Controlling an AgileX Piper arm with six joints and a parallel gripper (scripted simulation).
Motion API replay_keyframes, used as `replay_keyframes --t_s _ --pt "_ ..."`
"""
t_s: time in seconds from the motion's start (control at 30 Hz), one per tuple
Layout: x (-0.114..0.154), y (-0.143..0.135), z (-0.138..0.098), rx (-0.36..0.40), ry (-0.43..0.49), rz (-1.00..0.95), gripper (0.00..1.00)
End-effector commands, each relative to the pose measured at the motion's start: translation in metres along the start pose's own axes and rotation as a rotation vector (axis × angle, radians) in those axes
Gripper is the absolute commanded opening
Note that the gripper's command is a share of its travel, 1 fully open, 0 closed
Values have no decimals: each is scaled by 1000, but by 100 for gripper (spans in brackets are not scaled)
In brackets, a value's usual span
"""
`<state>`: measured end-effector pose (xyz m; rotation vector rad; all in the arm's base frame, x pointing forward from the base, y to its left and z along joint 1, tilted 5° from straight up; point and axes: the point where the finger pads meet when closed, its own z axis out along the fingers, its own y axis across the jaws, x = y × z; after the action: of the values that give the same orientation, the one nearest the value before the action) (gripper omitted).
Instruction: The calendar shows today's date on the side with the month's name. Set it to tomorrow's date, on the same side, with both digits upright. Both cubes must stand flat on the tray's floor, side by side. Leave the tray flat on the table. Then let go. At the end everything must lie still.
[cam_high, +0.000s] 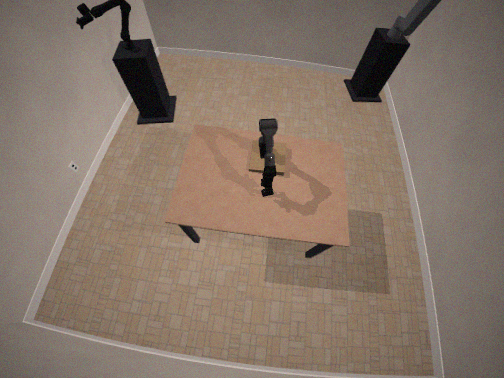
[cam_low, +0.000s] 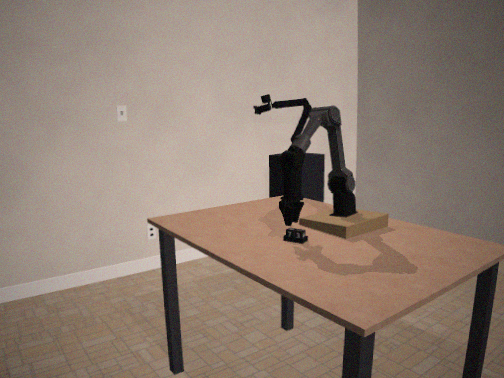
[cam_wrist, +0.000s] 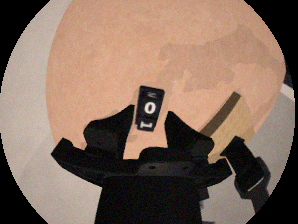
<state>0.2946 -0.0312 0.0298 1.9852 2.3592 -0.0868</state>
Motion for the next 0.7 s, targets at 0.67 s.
replay_keyframes --t_s 0.67 --pt "0 0 -53 -2 0 1 100"
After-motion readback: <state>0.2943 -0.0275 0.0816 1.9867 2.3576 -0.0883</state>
